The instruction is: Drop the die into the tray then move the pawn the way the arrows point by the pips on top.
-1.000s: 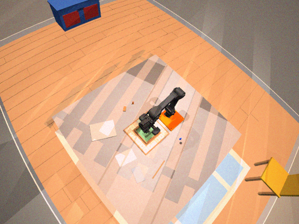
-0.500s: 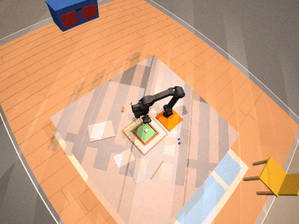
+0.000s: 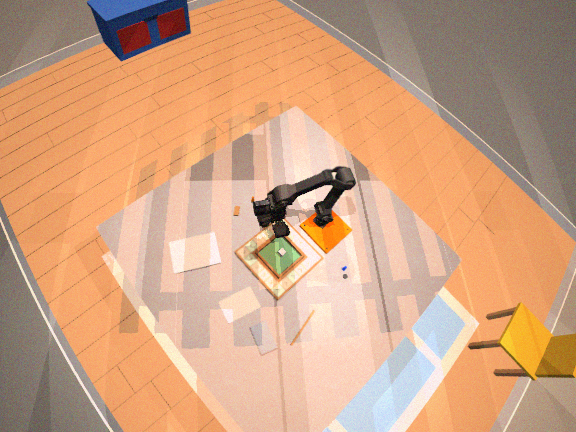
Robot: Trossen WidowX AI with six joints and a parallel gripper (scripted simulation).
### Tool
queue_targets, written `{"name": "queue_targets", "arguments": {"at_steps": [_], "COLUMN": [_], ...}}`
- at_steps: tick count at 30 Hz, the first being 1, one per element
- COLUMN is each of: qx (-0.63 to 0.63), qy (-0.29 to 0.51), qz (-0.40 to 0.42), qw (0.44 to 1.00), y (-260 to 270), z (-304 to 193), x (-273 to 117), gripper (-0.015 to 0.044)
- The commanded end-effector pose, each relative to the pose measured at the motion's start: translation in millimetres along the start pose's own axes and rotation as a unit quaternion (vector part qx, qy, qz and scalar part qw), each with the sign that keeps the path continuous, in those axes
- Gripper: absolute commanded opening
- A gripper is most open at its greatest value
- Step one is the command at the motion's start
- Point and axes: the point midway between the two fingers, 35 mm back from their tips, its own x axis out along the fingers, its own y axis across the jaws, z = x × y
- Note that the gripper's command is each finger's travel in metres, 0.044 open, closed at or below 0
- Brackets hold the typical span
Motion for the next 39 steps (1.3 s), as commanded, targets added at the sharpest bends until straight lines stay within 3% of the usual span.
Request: {"name": "queue_targets", "arguments": {"at_steps": [1,24,29,39], "qx": [-0.003,-0.003,-0.003,-0.003], "qy": [0.000,0.000,0.000,0.000], "qz": [0.000,0.000,0.000,0.000], "qw": [1.000,1.000,1.000,1.000], "y": [-0.2,-0.2,-0.2,-0.2], "z": [0.2,-0.1,-0.1,-0.1], "x": [6.0,40.0,40.0,40.0], "gripper": [0.0200,0.0200,0.0069,0.0002]}}
